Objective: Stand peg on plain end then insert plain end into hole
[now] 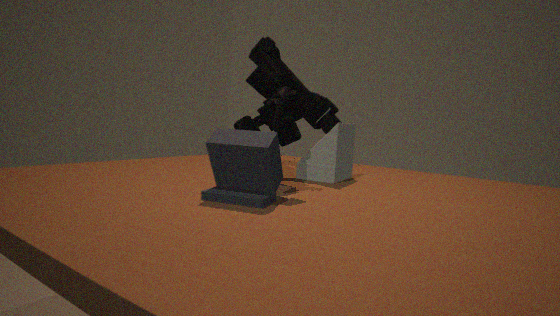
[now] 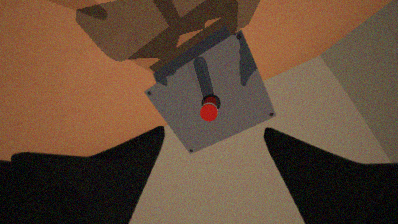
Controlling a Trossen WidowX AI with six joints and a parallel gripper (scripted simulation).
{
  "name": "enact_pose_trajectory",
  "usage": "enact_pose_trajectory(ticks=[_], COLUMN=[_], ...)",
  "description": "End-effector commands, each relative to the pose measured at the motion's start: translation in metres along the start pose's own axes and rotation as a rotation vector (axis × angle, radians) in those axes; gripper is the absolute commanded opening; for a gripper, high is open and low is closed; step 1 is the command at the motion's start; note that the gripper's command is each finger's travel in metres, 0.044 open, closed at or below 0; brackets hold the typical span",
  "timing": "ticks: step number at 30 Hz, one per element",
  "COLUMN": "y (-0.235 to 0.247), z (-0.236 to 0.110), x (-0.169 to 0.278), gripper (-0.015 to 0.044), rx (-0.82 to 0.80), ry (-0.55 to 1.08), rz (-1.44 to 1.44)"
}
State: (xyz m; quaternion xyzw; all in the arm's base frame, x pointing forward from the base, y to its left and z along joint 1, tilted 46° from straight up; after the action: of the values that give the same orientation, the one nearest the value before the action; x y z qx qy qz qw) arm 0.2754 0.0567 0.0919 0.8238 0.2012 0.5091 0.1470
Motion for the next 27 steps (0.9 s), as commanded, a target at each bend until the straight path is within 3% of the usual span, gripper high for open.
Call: enact_pose_trajectory(ticks=[1, 27], y=[0.000, 0.000], z=[-0.004, -0.023], x=[0.001, 0.004], gripper=[0.0440, 0.0440], rx=[-0.002, -0.001], ry=[0.002, 0.002], rz=[0.005, 0.003])
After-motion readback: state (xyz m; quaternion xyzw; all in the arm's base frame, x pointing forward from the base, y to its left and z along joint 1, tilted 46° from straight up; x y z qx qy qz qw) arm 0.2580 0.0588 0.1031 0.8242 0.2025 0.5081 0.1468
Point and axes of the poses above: the point midway between the two fingers, 35 mm back from their tips, its own z axis out along the fingers, its own y axis across the jaws, x = y × z, the point moved 8 cm from there along -z, back along the fingers, and after that the axes turned 7 degrees about -z, right-handed, at the moved point
